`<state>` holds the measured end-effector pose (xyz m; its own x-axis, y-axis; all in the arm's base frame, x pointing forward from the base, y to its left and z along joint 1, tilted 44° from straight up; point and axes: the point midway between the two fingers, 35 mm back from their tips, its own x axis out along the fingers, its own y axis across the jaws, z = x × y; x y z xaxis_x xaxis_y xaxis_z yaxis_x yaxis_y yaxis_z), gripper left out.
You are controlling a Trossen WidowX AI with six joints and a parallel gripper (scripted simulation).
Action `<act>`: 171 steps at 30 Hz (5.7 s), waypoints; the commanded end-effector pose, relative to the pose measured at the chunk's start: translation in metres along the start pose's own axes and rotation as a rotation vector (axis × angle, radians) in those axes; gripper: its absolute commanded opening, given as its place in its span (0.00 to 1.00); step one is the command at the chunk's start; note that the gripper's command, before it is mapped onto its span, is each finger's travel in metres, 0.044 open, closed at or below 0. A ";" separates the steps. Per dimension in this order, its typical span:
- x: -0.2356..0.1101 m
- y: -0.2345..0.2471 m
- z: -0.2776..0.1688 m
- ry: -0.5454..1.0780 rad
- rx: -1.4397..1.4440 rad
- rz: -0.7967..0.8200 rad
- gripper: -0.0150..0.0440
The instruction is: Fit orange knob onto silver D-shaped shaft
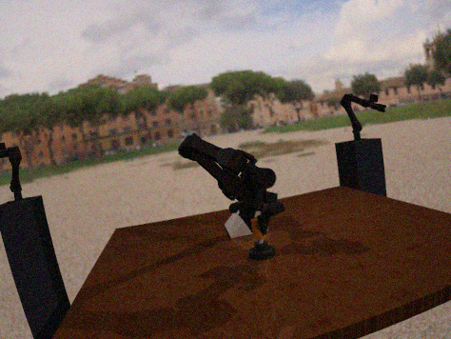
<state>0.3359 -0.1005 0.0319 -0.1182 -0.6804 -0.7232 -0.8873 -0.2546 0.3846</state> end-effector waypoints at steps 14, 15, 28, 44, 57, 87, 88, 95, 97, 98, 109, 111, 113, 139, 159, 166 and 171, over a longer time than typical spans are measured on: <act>0.004 0.000 0.000 0.002 -0.171 -0.002 0.25; 0.003 0.000 0.000 0.002 -0.171 -0.002 0.25; -0.001 0.000 -0.001 0.002 -0.257 -0.002 0.25; 0.003 0.000 0.000 0.002 -0.380 -0.002 0.25; -0.001 -0.001 -0.001 0.002 -0.549 -0.002 0.25; 0.000 -0.001 -0.001 0.003 -0.799 -0.001 0.25; 0.001 0.000 0.000 0.003 -0.799 -0.001 0.25; 0.003 0.000 0.000 0.003 -0.799 -0.001 0.25; 0.003 0.000 0.000 0.003 -0.799 -0.001 0.25; 0.003 0.000 0.000 0.003 -0.799 -0.001 0.25; -0.001 0.000 -0.001 0.003 -0.853 -0.001 0.25; -0.001 -0.001 -0.001 0.003 -0.924 -0.001 0.25; 0.000 -0.001 -0.001 0.003 -0.998 -0.001 0.25; -0.001 -0.001 -0.001 0.003 -0.827 -0.001 0.25; 0.001 0.000 -0.001 0.001 0.526 -0.003 0.25; -0.001 -0.001 -0.001 0.001 0.988 -0.003 0.25; 0.000 0.000 0.000 0.000 1.086 -0.003 0.25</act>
<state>0.3362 -0.1008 0.0318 -0.1171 -0.6792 -0.7246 -0.8355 0.4618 -0.2978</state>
